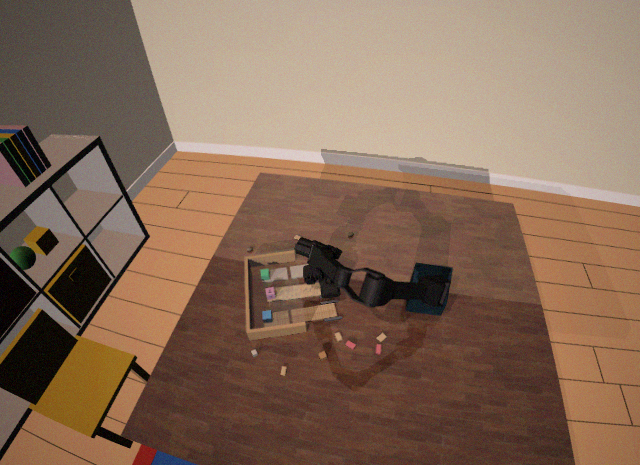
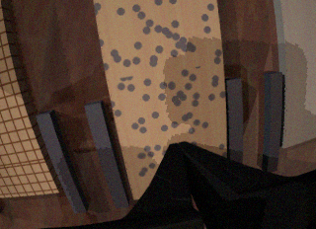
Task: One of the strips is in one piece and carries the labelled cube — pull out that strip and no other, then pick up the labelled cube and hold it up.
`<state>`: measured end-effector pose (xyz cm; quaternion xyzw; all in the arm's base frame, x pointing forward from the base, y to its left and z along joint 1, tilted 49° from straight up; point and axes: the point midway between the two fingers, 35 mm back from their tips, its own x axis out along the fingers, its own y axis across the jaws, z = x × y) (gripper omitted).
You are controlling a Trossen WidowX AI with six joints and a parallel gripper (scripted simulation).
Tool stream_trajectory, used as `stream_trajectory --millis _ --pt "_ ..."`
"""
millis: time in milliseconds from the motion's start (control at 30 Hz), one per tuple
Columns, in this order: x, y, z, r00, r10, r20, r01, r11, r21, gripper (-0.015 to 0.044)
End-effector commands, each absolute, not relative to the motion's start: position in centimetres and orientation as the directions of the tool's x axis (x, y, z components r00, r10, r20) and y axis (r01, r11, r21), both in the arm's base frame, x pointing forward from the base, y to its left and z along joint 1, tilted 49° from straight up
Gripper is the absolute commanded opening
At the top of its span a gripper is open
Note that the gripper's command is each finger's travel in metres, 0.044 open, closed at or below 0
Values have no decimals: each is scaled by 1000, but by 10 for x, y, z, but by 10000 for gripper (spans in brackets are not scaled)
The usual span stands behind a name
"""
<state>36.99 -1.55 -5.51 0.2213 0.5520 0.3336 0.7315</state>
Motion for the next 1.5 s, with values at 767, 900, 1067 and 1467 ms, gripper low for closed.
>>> stream_trajectory --millis 767,900,1067,1467 --pt "326 -15 -72 155 735 -660 -236 676 698 0" --pt "320 -15 -74 154 735 -660 -236 676 698 0" --pt "313 -16 -76 154 735 -660 -236 677 698 0" --pt "296 -17 -81 154 735 -661 -235 677 698 0"
